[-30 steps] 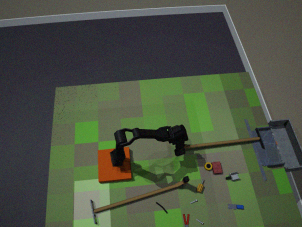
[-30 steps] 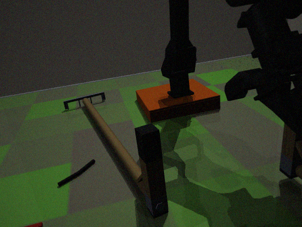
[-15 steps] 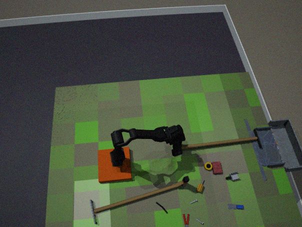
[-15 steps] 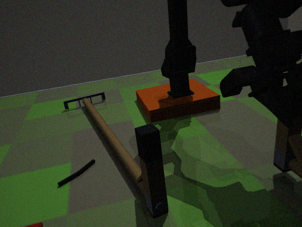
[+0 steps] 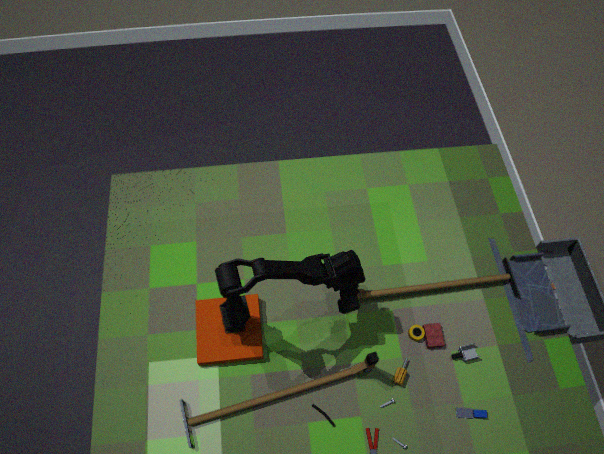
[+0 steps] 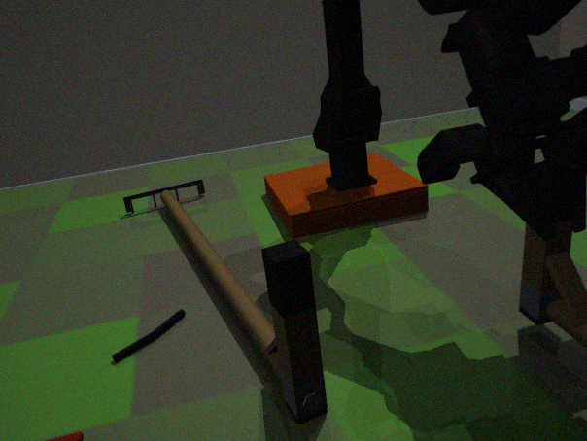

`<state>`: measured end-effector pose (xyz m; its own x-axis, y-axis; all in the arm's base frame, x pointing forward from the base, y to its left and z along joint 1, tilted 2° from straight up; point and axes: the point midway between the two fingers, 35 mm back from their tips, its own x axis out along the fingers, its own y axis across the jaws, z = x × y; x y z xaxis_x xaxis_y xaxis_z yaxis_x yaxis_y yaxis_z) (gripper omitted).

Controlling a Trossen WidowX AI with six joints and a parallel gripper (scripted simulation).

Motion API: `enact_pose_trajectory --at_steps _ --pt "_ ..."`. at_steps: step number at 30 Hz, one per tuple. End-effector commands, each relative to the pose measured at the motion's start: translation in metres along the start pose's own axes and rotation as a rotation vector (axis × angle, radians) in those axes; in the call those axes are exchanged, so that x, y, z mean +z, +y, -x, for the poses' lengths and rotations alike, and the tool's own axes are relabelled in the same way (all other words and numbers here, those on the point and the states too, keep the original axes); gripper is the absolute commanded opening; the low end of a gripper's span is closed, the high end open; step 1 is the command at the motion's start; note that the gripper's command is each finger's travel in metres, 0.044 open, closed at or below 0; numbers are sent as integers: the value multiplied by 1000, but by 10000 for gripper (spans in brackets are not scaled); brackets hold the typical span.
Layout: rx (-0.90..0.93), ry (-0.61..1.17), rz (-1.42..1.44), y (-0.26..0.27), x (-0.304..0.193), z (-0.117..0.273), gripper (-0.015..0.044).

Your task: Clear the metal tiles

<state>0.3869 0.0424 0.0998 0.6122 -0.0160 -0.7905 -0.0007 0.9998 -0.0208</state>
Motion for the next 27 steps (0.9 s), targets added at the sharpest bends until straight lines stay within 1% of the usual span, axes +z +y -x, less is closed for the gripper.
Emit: enact_pose_trajectory --at_steps 1,27 --pt "-2 -20 -6 0 1 5 0" --pt "-2 -21 -5 -3 -25 19 0"
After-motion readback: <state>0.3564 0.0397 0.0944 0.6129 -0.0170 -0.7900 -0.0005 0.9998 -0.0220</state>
